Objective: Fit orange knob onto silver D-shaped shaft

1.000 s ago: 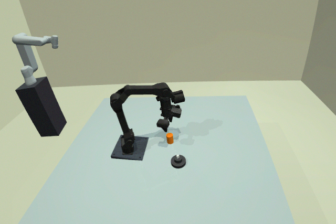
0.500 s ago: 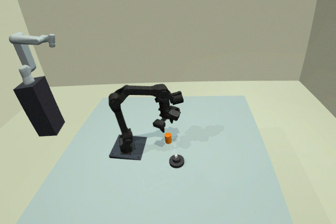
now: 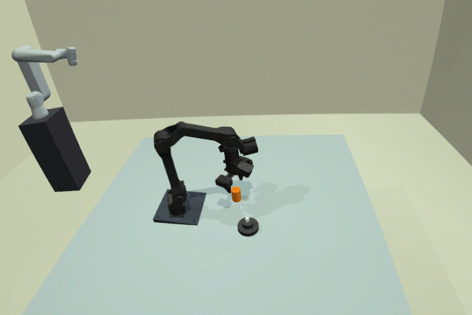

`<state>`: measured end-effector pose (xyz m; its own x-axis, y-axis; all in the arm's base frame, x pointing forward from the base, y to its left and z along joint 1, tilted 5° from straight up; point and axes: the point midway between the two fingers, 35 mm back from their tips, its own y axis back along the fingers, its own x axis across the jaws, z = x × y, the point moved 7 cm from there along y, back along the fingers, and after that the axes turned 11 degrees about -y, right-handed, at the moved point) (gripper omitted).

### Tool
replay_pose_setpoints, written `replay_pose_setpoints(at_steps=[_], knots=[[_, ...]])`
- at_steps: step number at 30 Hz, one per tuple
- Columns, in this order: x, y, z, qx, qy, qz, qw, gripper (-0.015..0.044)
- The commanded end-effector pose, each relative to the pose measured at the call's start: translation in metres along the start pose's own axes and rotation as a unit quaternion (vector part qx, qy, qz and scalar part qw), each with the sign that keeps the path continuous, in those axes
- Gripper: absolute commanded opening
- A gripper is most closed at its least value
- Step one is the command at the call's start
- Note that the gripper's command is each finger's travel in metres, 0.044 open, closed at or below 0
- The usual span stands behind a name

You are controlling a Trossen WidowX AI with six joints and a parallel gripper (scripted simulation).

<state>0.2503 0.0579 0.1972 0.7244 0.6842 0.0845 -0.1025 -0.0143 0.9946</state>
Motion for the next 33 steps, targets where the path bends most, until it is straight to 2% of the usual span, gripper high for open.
replay_pose_setpoints(at_steps=[1, 33], knots=[[0.0, -0.007, 0.0, -0.001, -0.002, -0.001, 1.0, 0.044], [0.0, -0.059, 0.001, -0.001, -0.002, -0.001, 1.0, 0.044]])
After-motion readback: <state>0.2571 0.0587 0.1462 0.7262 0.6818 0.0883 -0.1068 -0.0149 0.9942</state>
